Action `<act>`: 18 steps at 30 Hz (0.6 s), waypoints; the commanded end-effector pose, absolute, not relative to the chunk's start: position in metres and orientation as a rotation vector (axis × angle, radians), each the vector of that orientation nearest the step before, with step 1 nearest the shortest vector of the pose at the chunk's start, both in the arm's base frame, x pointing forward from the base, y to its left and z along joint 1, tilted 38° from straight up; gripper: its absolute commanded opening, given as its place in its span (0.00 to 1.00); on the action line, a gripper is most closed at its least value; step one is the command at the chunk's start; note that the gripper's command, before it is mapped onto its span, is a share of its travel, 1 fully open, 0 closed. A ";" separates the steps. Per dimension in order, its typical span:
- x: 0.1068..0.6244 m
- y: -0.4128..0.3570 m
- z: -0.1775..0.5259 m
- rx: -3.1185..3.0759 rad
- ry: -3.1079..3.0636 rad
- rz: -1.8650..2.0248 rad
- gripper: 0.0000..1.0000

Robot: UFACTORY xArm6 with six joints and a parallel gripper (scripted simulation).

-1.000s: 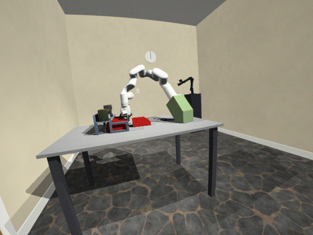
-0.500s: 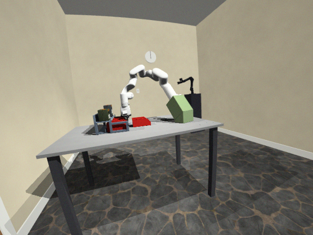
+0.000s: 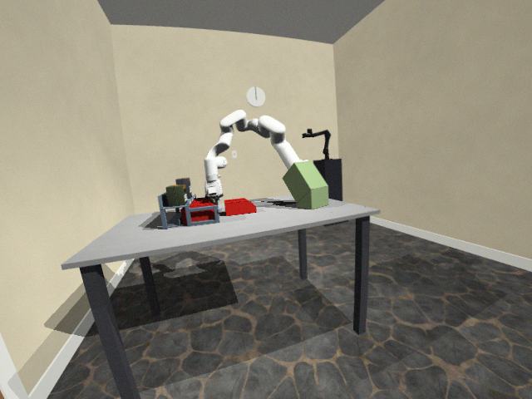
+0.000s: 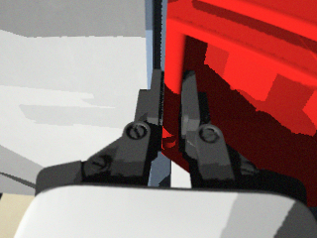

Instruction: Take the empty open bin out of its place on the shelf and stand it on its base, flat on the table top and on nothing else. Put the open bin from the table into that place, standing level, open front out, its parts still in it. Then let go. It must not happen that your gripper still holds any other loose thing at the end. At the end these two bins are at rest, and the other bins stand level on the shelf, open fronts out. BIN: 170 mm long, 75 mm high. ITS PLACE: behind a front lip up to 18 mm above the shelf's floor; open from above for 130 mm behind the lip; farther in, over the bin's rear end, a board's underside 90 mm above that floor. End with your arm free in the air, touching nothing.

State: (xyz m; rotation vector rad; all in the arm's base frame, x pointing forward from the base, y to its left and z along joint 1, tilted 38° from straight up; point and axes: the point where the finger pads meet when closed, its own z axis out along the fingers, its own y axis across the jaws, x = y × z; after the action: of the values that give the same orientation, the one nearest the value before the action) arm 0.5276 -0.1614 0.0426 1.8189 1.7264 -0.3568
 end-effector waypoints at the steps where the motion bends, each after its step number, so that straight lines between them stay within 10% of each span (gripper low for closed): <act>1: 0.529 -0.161 0.044 1.817 1.726 -0.353 0.00; 18: 0.528 -0.159 0.047 1.817 1.726 -0.353 0.00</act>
State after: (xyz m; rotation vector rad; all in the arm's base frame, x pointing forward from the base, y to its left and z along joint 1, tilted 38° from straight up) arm 0.5271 -0.1606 0.0436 1.8191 1.7265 -0.3573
